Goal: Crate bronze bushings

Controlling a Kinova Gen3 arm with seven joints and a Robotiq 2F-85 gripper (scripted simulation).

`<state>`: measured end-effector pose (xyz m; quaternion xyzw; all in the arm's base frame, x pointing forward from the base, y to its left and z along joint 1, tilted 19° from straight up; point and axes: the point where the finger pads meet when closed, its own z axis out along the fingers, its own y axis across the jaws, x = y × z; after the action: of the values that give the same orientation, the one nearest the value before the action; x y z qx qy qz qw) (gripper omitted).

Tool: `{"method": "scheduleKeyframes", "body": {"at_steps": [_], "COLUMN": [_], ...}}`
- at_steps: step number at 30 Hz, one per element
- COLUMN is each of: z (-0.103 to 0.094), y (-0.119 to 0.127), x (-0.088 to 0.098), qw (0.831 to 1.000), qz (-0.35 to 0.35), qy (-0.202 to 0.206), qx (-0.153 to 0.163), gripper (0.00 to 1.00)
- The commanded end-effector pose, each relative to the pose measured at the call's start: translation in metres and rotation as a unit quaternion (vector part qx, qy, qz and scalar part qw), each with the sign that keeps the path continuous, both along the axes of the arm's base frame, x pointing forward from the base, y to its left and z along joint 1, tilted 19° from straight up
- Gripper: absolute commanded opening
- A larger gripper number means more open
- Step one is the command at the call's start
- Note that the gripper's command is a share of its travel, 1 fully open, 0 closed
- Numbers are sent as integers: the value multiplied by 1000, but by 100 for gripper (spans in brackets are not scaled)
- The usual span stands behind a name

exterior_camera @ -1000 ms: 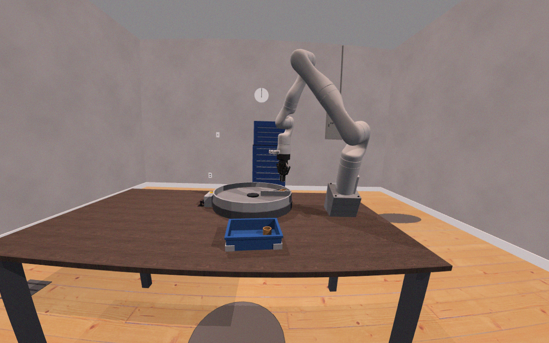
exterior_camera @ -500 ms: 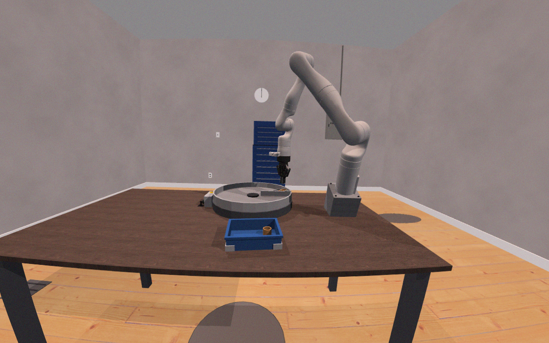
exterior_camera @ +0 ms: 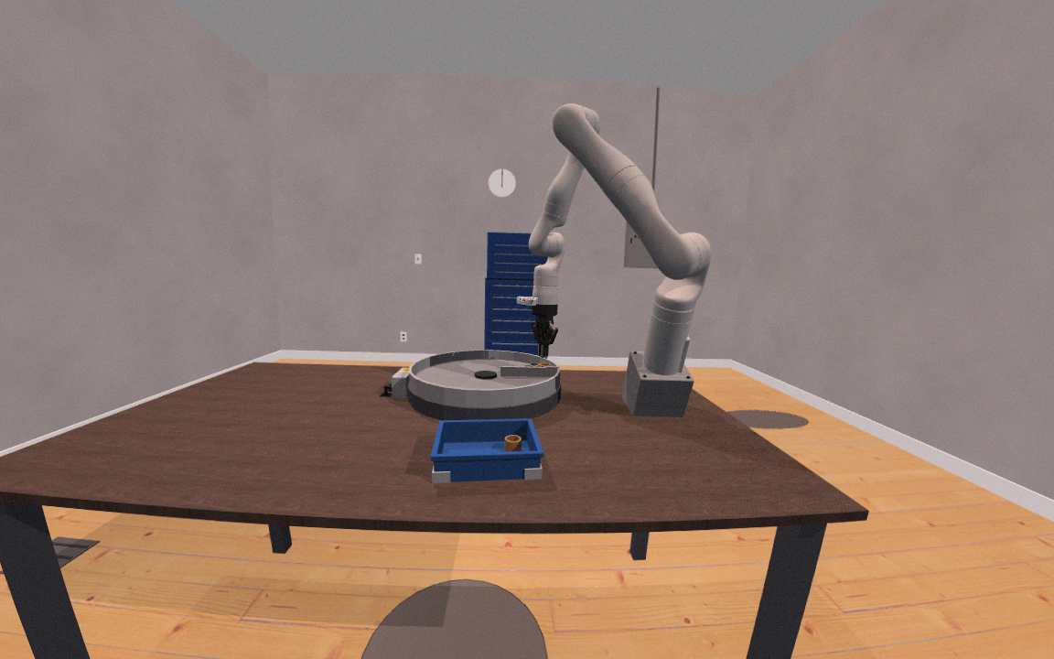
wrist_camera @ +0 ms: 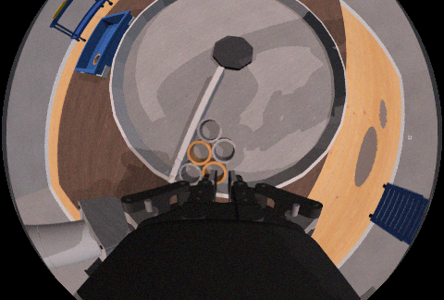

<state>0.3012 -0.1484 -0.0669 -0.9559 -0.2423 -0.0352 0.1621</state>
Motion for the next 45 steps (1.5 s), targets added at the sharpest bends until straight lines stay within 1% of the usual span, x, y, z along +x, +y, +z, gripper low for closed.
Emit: {"method": "scheduleKeyframes", "body": {"at_steps": [1, 5, 17, 22, 34, 39, 45], "z": [-2, -14, -14, -20, -20, -25, -25], "y": [0, 4, 4, 6, 6, 8, 8], "x": [0, -1, -1, -1, -1, -1, -1], "qw": [1000, 1000, 1000, 1000, 1000, 1000, 1000], "qz": [0, -1, -1, -1, -1, -1, -1], "qy": [0, 0, 0, 0, 0, 0, 0], "qx": [-1, 0, 0, 0, 0, 0, 0], "gripper": [14, 14, 14, 14, 14, 14, 14]}}
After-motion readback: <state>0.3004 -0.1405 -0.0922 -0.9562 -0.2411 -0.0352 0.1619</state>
